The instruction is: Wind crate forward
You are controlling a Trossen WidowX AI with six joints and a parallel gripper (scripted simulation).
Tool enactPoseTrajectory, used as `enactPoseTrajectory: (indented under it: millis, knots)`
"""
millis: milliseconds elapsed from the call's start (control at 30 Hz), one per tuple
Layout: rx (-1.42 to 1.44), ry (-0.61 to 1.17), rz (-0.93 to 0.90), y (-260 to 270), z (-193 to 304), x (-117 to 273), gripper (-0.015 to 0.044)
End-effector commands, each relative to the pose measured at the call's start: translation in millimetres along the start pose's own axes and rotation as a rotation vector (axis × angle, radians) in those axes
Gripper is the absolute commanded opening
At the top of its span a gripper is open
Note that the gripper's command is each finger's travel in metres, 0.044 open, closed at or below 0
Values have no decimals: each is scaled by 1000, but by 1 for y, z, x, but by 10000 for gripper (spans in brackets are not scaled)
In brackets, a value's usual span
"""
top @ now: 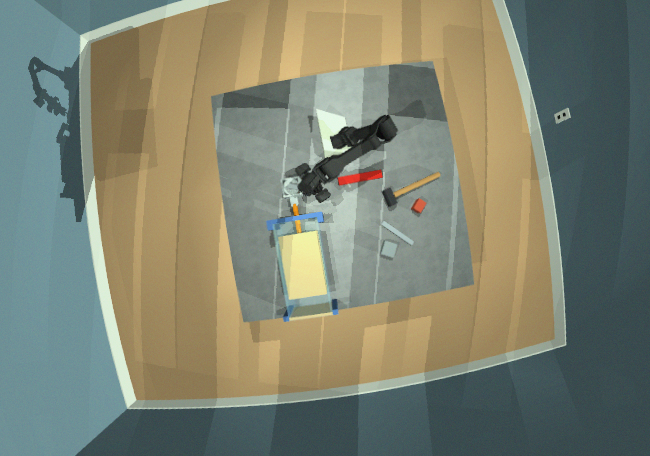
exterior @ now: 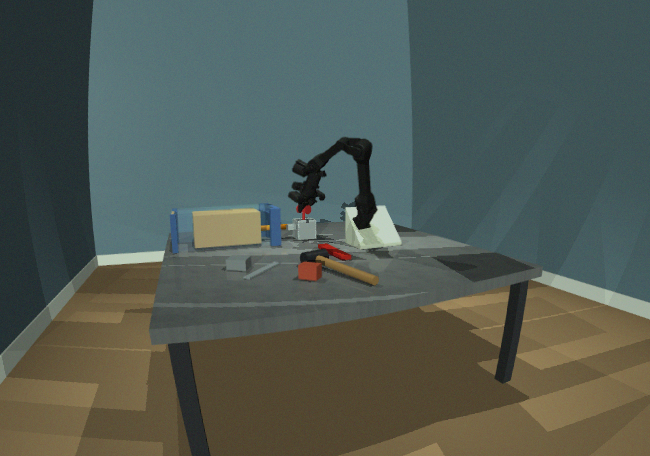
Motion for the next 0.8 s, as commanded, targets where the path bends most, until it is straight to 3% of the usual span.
enactPoseTrajectory:
  millis: [0,767]
  knots:
    - [-9,19,19,-8,10,1,0]
    - [-10,19,20,-29,24,7,0]
Point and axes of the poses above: the point midway between the two fingers, 35 mm back from their tips, its own x axis back along the fingers, its own y axis across the jaws, z = x × y, the point moved 7 cm from there along x, back along the fingers, and after that the axes turned 6 degrees about x, right-handed, at the moved point
